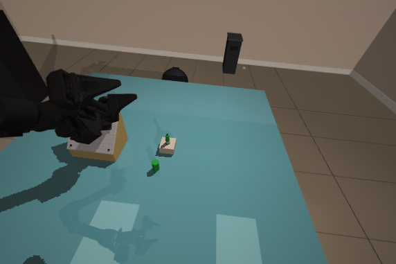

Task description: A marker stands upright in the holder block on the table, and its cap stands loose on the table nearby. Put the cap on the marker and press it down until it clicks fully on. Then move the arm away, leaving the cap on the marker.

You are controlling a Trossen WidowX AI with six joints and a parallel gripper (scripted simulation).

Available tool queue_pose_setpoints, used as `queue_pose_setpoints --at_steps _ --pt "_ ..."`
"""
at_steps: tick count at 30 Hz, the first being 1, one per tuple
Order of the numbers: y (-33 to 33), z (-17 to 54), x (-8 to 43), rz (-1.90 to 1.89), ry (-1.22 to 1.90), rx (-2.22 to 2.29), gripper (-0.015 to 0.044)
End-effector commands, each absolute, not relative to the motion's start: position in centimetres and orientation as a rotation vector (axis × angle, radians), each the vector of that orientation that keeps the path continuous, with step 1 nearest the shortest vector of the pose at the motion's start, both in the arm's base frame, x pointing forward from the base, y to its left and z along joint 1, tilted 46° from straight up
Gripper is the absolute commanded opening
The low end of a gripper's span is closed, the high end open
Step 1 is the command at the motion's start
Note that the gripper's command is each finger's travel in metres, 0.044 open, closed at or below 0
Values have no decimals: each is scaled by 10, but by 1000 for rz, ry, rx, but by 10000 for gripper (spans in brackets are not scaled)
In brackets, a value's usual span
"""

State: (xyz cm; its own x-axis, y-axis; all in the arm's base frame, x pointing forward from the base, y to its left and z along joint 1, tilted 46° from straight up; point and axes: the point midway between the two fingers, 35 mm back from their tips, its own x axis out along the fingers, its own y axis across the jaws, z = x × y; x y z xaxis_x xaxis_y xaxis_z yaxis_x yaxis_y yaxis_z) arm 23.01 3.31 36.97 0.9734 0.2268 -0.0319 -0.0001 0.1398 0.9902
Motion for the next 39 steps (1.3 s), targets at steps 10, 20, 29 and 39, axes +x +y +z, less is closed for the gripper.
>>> queue_pose_setpoints --at_steps 10,20,29,39 --pt "-11 250 283 -336 445 1080 243" --pt "-67 120 263 -697 1019 232 243" --pt "-108 69 216 -632 1625 -622 243" --pt "-131 52 220 -632 1624 -622 243"
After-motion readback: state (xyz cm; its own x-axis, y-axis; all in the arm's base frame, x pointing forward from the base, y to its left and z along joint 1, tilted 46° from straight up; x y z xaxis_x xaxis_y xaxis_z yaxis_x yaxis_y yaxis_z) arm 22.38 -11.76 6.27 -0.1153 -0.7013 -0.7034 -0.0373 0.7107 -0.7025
